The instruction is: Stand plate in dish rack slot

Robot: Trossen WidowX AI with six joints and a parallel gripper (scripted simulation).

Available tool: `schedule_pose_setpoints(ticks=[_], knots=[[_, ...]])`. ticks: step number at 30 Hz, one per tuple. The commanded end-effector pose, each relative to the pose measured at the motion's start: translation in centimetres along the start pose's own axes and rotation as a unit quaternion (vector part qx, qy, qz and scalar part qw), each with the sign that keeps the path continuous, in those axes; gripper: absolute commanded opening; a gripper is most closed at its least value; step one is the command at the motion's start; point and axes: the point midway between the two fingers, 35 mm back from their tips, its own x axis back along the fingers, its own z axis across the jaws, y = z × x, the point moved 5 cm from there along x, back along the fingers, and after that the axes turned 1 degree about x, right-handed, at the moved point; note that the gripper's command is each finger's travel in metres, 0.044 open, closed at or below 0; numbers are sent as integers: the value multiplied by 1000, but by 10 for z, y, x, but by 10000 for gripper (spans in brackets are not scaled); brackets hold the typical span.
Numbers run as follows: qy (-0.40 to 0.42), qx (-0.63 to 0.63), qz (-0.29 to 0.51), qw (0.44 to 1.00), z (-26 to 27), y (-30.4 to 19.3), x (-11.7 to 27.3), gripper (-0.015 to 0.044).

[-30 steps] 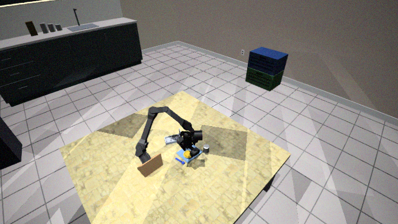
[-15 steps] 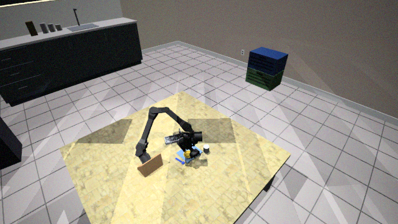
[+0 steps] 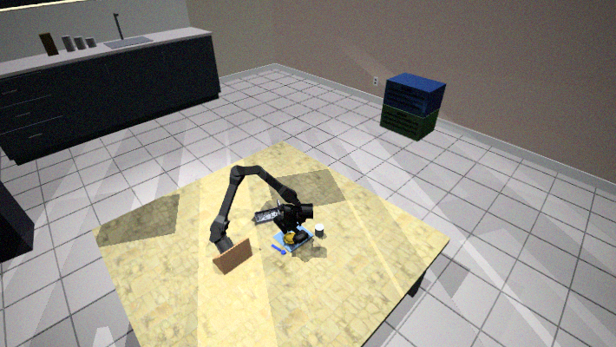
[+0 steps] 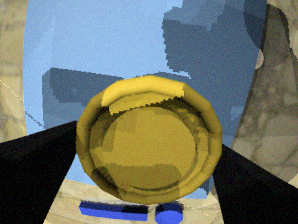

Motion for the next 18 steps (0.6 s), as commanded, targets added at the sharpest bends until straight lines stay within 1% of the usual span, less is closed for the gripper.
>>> schedule_pose_setpoints(ticks=[1, 5, 18], knots=[[-6, 3, -6, 1000, -3, 4, 22, 111], [-7, 3, -6, 1000, -4, 4, 43, 6], [-6, 3, -5, 1000, -3, 2, 104, 0]])
